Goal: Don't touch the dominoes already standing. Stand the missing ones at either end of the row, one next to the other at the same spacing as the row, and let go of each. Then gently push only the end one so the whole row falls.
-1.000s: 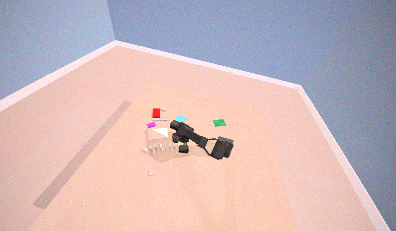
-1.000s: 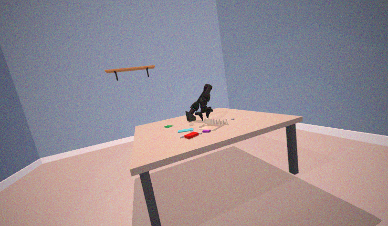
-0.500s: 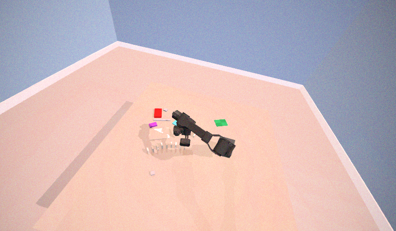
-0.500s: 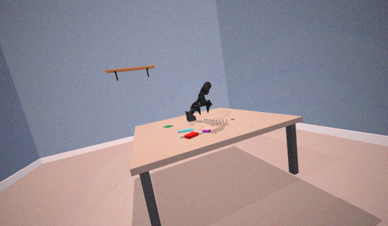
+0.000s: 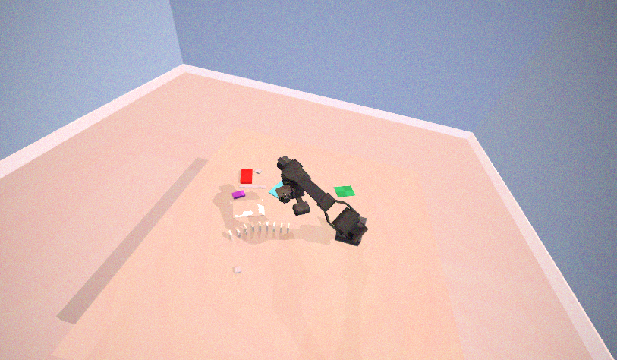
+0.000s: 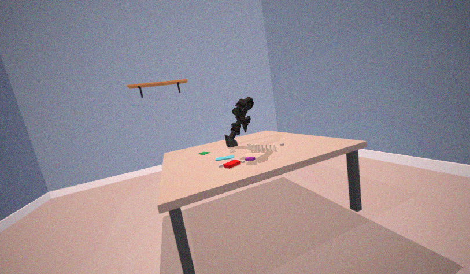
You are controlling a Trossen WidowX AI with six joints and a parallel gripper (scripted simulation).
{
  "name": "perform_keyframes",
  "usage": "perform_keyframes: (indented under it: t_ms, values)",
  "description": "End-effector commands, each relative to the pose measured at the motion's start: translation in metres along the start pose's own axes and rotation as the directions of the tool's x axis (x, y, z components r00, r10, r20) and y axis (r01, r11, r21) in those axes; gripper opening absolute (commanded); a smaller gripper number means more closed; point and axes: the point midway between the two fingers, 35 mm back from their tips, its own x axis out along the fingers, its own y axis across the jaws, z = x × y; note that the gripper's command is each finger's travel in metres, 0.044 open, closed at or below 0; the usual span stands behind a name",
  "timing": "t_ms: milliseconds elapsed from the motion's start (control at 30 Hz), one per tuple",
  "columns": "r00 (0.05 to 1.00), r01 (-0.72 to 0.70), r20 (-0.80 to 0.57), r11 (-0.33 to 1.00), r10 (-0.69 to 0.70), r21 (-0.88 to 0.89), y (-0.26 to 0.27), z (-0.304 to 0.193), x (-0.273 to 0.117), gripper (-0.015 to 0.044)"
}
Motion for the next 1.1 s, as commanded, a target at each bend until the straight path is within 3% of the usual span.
perform_keyframes:
  t_ms: [0, 233, 600, 833, 1067]
  values:
    - [1.0, -0.011, -0.008, 0.949, 0.009, -0.316, -0.023, -0.03, 0.022, 0.044]
    - [1.0, -0.012, -0.007, 0.657, 0.011, -0.754, -0.05, -0.072, 0.055, 0.044]
    - [1.0, -0.012, -0.007, 0.646, 0.011, -0.763, -0.049, -0.075, 0.058, 0.044]
    - [1.0, -0.012, -0.005, 0.646, 0.013, -0.763, -0.047, -0.075, 0.116, 0.044]
    - [1.0, -0.012, -0.005, 0.646, 0.013, -0.763, -0.045, -0.077, 0.124, 0.044]
